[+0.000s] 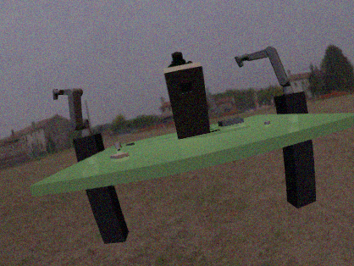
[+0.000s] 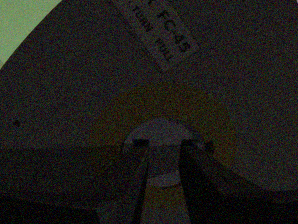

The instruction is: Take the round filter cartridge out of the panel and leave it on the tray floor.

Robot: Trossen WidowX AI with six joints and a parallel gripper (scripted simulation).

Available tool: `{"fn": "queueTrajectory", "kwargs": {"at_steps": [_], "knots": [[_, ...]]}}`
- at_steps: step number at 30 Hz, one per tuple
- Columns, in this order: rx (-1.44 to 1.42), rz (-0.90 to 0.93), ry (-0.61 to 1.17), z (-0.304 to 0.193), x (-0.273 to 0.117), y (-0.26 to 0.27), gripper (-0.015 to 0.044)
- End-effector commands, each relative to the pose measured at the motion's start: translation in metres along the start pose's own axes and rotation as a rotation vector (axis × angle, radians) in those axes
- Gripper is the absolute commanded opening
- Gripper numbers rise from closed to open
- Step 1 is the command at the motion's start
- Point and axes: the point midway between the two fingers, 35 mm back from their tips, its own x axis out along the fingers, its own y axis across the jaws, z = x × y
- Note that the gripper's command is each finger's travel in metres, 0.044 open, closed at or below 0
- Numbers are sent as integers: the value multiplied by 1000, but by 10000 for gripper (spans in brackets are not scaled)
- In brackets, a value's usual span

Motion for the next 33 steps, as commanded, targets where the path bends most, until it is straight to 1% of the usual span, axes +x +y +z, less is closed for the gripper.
{"fn": "queueTrajectory", "kwargs": {"at_steps": [1, 8, 13, 26, 33], "knots": [[-147, -2, 3, 0, 4, -1, 0], [-383, -2, 4, -1, 4, -1, 0], [-340, -2, 4, 0, 0, -1, 0], [-277, 3, 7, 0, -69, -1, 0], [-274, 3, 7, -2, -72, 2, 0]]}}
